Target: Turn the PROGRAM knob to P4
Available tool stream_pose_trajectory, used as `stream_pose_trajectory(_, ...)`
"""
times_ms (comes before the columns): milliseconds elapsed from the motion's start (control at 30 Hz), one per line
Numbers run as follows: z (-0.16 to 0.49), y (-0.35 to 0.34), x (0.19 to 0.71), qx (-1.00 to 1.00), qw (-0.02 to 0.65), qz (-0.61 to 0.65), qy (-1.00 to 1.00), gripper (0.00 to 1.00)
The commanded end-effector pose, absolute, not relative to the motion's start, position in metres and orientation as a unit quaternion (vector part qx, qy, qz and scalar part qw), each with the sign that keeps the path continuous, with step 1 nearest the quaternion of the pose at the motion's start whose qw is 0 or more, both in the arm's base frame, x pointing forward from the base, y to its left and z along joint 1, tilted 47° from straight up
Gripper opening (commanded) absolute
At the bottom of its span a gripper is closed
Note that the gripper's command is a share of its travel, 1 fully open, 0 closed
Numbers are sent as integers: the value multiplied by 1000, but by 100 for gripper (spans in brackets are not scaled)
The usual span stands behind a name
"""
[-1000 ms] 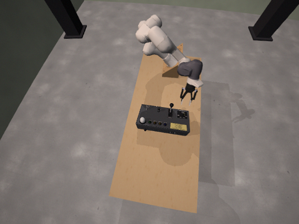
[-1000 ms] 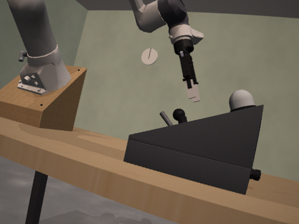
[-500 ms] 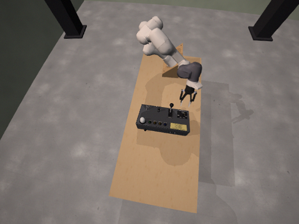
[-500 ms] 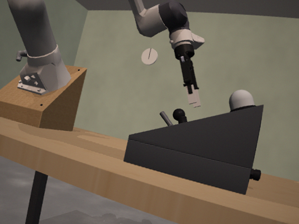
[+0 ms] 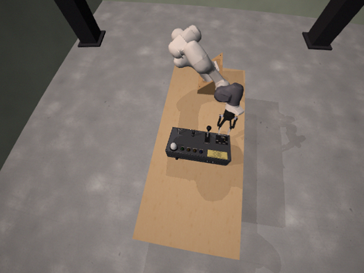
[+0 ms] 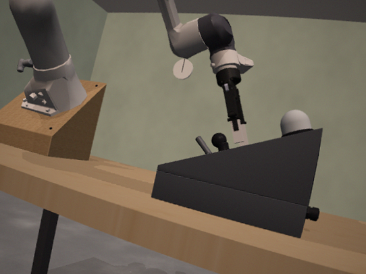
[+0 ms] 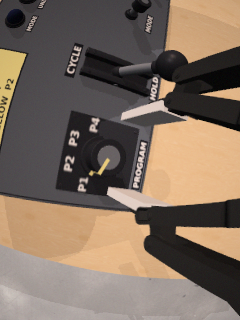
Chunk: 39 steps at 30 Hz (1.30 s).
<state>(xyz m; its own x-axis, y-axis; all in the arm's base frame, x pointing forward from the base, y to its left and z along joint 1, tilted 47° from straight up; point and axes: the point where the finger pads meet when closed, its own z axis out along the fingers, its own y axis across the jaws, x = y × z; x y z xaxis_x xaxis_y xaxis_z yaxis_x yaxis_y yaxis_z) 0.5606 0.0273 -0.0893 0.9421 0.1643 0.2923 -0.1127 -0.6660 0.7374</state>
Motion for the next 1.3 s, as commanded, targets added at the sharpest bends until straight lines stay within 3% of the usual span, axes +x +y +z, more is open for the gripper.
stream_pose_trajectory(0, -98, 21, 566, 899, 402, 174, 11, 44)
stream_pose_trajectory(1267, -126, -10, 580, 899, 402, 174, 11, 44)
